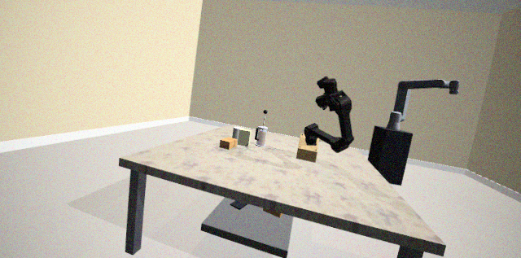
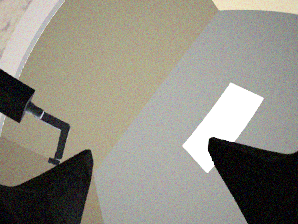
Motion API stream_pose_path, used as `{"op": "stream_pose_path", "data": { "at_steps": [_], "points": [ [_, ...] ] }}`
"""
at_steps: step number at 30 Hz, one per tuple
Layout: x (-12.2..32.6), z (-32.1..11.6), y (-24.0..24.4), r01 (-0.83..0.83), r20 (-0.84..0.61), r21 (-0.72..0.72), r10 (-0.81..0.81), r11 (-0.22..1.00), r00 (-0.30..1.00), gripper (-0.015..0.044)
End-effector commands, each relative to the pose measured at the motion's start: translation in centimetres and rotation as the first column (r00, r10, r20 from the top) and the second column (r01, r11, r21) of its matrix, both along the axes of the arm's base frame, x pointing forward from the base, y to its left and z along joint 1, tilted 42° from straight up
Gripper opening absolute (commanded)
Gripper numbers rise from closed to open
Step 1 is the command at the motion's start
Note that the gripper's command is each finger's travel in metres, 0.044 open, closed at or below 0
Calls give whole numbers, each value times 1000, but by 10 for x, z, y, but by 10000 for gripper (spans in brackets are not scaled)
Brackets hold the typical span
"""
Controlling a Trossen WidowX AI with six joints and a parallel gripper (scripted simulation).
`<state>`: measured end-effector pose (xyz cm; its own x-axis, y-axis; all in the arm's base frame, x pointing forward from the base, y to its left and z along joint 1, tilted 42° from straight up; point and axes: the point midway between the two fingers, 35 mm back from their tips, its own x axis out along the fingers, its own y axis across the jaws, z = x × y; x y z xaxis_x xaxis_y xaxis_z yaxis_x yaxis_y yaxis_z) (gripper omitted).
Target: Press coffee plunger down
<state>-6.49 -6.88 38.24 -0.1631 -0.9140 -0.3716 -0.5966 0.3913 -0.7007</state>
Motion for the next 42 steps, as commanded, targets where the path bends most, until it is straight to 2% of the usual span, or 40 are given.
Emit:
{"op": "stream_pose_path", "data": {
  "at_steps": [1,5,11,17,21,23,26,30,33,42],
  "points": [
    [2,0,-2,-2,10,2,2,1000,1000,426],
    [23,-2,-21,-28,100,25,25,999,995,440],
    [96,-19,-87,-95,443,133,27,987,896,440],
    [175,-63,-150,-178,746,317,-129,932,653,440],
    [225,-104,-183,-258,842,468,-338,845,420,440],
    [249,-129,-195,-309,831,549,-471,777,295,440],
    [280,-169,-206,-401,722,663,-682,632,119,440],
    [309,-221,-205,-535,413,759,-910,371,-44,440],
    [319,-249,-198,-607,177,771,-980,196,-91,440],
    [327,-289,-164,-612,159,769,-983,182,-93,440]
  ]
}}
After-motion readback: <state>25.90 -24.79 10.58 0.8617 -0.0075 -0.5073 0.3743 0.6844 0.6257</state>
